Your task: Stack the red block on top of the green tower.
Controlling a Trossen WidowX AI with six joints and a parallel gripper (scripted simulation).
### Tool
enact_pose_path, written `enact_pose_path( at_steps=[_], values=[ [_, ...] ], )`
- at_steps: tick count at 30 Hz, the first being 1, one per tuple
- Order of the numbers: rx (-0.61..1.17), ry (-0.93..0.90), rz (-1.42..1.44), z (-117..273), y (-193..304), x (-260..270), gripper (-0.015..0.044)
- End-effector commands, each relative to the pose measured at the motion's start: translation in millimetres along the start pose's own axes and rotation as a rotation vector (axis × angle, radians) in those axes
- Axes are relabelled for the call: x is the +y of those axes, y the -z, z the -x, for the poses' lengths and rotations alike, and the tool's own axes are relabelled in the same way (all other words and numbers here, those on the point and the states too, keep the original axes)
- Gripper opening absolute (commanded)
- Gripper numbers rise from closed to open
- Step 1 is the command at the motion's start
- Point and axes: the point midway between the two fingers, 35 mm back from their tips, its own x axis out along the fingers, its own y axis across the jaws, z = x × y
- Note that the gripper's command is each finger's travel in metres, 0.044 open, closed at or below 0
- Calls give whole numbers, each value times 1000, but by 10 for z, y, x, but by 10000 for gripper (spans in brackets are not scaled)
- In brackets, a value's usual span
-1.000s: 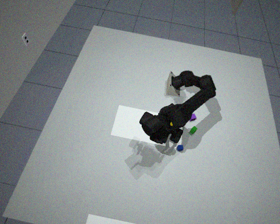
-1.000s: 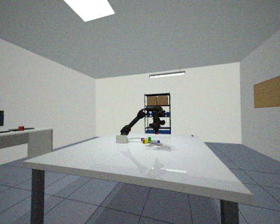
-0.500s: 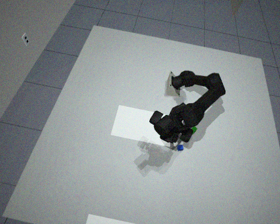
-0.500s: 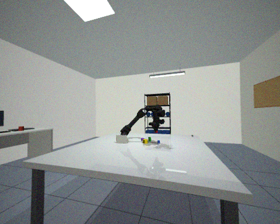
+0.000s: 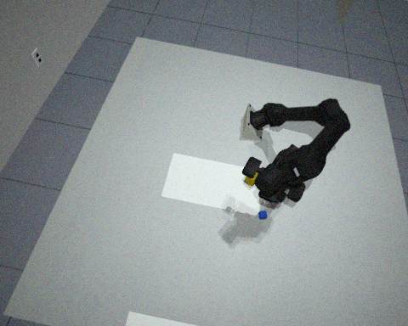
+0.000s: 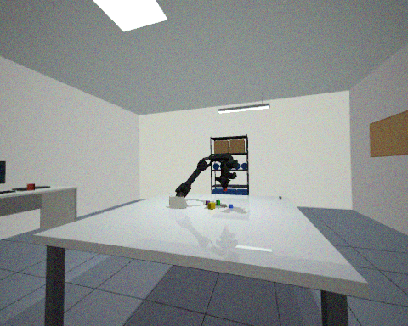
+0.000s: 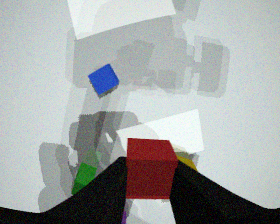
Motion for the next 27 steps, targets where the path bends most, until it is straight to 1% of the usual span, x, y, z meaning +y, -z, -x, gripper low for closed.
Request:
enact_pose_path(
  at_steps=[1, 21, 27],
  values=[
    [-6, -5, 4, 9, 180, 161, 0],
    [4, -8, 11, -93, 996, 581, 0],
    [5, -8, 11, -125, 1014, 594, 0]
  ],
)
